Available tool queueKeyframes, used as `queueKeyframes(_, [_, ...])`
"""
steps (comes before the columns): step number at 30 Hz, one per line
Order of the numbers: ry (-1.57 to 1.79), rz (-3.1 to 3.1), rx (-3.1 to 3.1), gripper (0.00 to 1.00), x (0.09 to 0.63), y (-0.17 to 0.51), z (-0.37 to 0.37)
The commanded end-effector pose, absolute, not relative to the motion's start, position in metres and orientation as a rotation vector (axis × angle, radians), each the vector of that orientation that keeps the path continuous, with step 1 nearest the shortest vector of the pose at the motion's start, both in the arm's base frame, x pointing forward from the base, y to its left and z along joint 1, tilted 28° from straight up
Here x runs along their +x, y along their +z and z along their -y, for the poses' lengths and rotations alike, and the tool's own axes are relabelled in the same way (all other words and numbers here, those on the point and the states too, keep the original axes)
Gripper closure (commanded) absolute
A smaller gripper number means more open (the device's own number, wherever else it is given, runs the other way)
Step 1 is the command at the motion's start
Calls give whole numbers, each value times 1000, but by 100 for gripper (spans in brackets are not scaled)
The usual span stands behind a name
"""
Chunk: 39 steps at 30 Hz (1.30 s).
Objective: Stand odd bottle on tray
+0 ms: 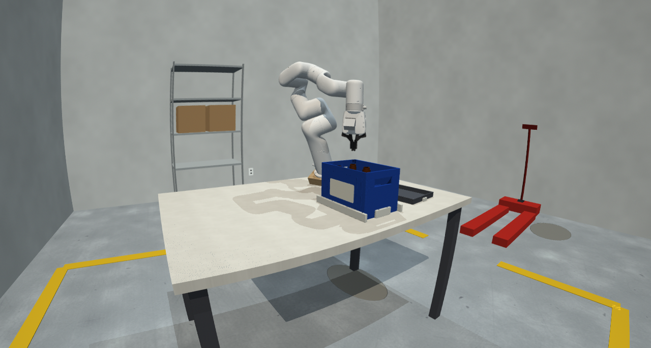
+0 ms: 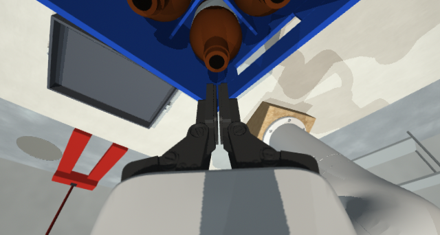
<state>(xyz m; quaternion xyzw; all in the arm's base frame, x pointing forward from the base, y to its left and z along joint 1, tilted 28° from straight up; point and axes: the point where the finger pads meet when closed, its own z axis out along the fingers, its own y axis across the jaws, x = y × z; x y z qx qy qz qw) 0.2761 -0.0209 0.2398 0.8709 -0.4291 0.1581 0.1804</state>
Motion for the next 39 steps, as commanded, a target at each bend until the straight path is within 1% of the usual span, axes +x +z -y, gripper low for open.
queueKeyframes(1, [451, 1211, 2462, 100, 277, 241, 20])
queueKeyframes(3, [451, 1210, 2459, 100, 283, 243, 21])
queueKeyframes(6, [451, 1207, 2455, 100, 321, 251, 24])
queueKeyframes(9, [451, 1207, 2456, 100, 326, 252, 24])
queueKeyframes(10, [452, 1209, 2460, 100, 342, 254, 26])
queueKeyframes(12, [453, 1213, 2467, 100, 357, 256, 29])
queueKeyframes(20, [453, 1214, 2469, 100, 360, 256, 29])
queueKeyframes(21, [453, 1214, 2469, 35, 360, 256, 29])
queueKeyframes(39, [453, 1214, 2469, 35, 360, 256, 29])
